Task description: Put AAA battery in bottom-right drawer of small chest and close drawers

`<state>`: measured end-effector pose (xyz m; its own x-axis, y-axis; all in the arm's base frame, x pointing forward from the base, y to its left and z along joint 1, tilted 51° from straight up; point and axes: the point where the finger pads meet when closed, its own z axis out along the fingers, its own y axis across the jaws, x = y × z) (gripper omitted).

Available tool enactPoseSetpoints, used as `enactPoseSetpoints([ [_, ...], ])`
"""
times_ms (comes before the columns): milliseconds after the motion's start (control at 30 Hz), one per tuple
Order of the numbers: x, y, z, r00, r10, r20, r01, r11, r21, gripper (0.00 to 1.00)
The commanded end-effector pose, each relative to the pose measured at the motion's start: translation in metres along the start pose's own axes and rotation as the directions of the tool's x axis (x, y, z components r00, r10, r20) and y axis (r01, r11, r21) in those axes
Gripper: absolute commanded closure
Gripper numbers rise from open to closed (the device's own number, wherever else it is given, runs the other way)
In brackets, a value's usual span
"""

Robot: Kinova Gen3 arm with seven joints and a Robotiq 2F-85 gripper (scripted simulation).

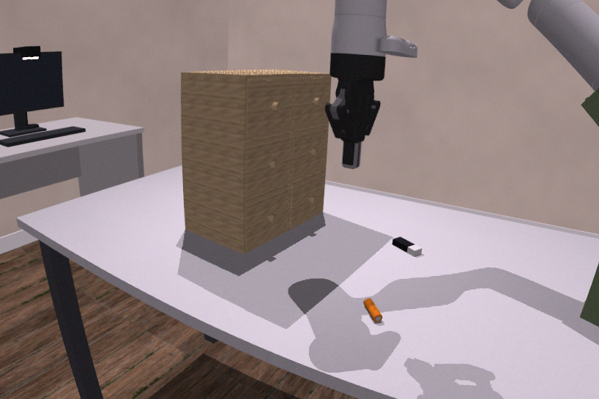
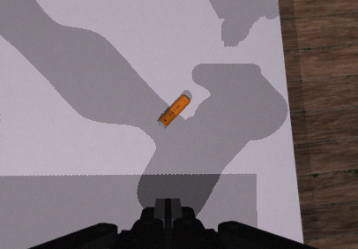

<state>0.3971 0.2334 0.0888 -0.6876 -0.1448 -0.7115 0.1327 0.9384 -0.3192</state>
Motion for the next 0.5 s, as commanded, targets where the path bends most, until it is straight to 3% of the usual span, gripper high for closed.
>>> enactPoseSetpoints([
  [0,0.0,0.0006,-0.0005,1.0,0.0,0.0,0.0,1.0,-0.002,1.0],
  [33,0.0,0.0006,-0.0005,1.0,0.0,0.0,0.0,1.0,-0.002,0.0],
  [467,0.0,0.0006,-0.0005,1.0,0.0,0.0,0.0,1.0,-0.002,0.0],
])
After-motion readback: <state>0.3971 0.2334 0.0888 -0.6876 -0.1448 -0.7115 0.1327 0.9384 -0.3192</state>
